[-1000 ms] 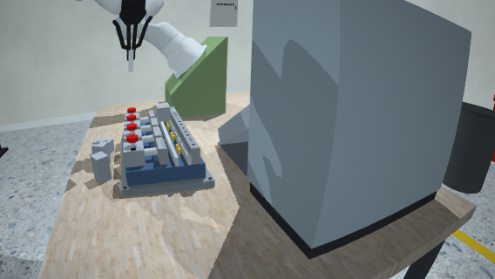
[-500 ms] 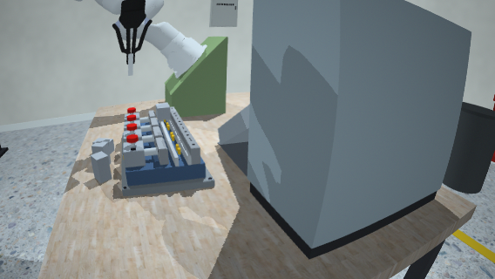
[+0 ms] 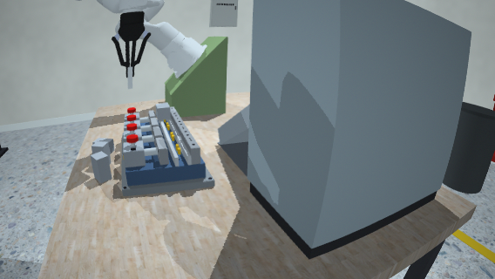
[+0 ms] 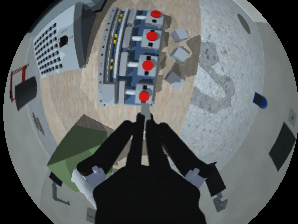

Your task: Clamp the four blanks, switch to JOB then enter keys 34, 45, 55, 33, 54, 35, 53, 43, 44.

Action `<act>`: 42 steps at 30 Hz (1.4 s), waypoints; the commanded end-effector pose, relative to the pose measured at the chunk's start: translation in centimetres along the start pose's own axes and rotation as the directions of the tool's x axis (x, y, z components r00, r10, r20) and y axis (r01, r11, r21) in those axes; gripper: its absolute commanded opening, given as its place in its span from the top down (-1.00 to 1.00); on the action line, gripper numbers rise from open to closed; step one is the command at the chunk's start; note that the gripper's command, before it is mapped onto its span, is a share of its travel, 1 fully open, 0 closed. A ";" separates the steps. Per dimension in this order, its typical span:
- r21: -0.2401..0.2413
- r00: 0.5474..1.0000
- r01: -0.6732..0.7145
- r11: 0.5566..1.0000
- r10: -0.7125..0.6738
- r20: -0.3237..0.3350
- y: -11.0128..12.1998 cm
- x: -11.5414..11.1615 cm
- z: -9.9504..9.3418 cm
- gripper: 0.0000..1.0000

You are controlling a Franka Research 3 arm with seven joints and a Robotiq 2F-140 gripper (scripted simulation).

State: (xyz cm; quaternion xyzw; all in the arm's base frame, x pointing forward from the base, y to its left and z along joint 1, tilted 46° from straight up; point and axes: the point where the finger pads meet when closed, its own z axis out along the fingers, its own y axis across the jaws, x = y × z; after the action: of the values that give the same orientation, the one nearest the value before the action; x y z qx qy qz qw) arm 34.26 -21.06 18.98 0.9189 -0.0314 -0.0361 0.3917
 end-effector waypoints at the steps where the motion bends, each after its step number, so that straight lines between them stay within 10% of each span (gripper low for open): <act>1: 0.003 1.000 -0.010 1.000 0.010 -0.019 -0.2 0.6 1.2 1.00; 19: 0.003 1.000 -0.010 1.000 0.010 -0.019 -0.2 0.7 5.2 1.00; 42: 0.003 1.000 -0.010 1.000 0.010 -0.019 -0.2 0.7 5.8 1.00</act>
State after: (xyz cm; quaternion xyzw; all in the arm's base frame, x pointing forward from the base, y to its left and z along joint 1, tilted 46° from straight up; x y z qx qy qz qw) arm 34.49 -25.08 14.87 0.9198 -0.0296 -0.0268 0.3904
